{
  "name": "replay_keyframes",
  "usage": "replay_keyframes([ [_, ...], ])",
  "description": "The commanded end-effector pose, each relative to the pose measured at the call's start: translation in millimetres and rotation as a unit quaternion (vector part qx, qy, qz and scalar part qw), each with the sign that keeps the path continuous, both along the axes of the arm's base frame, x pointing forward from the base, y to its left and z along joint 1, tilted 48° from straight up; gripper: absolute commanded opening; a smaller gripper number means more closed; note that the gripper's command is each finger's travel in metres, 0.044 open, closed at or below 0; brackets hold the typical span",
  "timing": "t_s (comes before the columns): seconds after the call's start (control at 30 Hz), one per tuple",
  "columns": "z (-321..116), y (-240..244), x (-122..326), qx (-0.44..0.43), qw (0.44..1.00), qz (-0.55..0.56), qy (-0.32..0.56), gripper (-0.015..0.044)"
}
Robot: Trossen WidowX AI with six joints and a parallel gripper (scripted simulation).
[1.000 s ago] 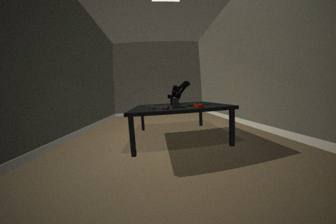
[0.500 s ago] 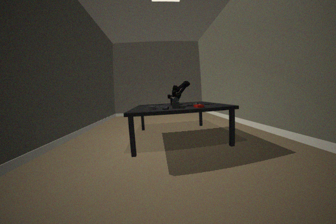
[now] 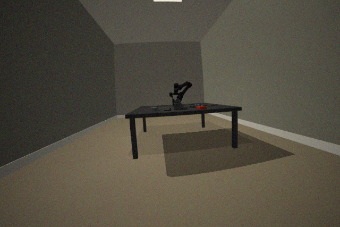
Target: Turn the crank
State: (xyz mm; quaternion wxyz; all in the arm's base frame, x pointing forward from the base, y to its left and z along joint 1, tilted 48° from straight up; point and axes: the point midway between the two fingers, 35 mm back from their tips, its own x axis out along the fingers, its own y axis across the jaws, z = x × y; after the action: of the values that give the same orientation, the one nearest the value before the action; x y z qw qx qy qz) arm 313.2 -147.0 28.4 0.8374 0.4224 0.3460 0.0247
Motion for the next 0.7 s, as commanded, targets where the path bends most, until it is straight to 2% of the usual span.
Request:
replay_keyframes([
  [0.0,10,-11,-1,0.0,1.0,0.001,-0.001,0.044],
  [0.37,41,-46,-6,-0.001,1.0,0.0,0.001,0.044],
  [0.67,40,-62,35,-0.021,0.999,0.028,-0.006,0.044],
])
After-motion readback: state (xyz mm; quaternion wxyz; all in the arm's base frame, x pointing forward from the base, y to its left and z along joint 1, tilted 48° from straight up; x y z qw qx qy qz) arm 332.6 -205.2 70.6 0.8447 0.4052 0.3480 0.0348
